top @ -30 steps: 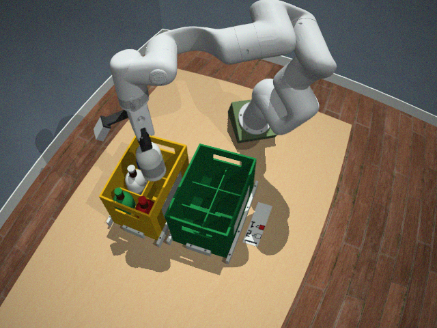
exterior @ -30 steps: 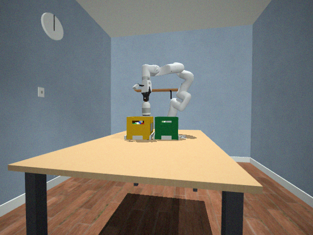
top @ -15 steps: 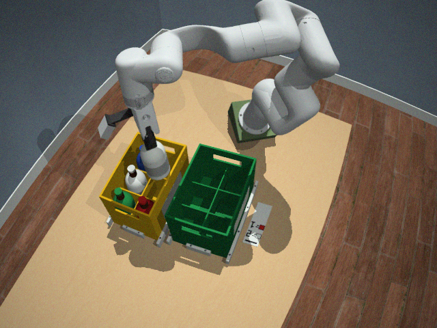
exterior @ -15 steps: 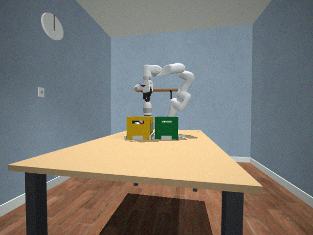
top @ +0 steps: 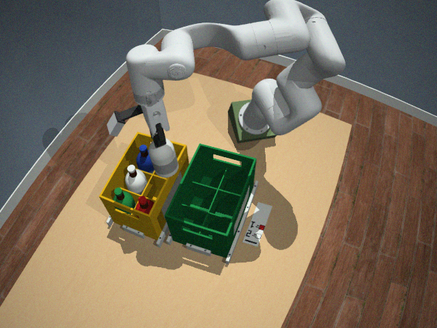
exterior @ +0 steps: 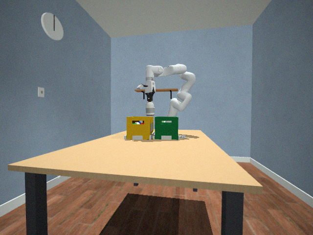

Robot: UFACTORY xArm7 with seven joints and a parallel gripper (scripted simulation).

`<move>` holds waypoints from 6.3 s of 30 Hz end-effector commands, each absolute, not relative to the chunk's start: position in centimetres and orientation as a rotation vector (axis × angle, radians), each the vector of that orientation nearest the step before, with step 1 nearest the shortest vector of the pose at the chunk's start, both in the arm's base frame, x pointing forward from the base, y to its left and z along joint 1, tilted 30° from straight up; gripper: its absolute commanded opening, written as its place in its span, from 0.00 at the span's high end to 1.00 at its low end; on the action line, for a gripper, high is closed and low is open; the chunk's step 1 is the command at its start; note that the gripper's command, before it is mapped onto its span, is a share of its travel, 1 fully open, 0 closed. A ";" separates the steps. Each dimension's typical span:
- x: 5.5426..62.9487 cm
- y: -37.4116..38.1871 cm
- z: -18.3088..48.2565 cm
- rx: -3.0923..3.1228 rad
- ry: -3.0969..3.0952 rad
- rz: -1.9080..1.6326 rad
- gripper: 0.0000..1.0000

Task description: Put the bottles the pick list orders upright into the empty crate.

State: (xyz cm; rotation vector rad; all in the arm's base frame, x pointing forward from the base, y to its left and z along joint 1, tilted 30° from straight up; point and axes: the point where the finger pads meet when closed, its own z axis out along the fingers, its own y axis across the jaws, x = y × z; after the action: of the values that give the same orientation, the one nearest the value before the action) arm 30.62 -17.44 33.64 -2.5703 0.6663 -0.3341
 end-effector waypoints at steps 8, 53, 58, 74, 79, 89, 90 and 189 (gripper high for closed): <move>29.1 -16.4 33.7 -2.571 0.668 -0.341 1.00; 22.6 -11.7 33.1 -2.571 0.668 -0.340 1.00; 21.9 -11.3 33.1 -2.571 0.668 -0.340 1.00; 19.6 -9.6 32.9 -2.571 0.668 -0.340 1.00; 19.5 -9.6 32.8 -2.571 0.668 -0.340 1.00; 19.5 -9.6 32.8 -2.571 0.668 -0.340 1.00; 19.5 -9.6 32.8 -2.571 0.668 -0.340 1.00; 21.5 -7.7 28.1 -2.571 0.667 -0.340 1.00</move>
State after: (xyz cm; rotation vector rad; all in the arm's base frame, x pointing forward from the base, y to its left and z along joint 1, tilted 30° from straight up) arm 21.33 -7.68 28.13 -2.5704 0.6667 -0.3346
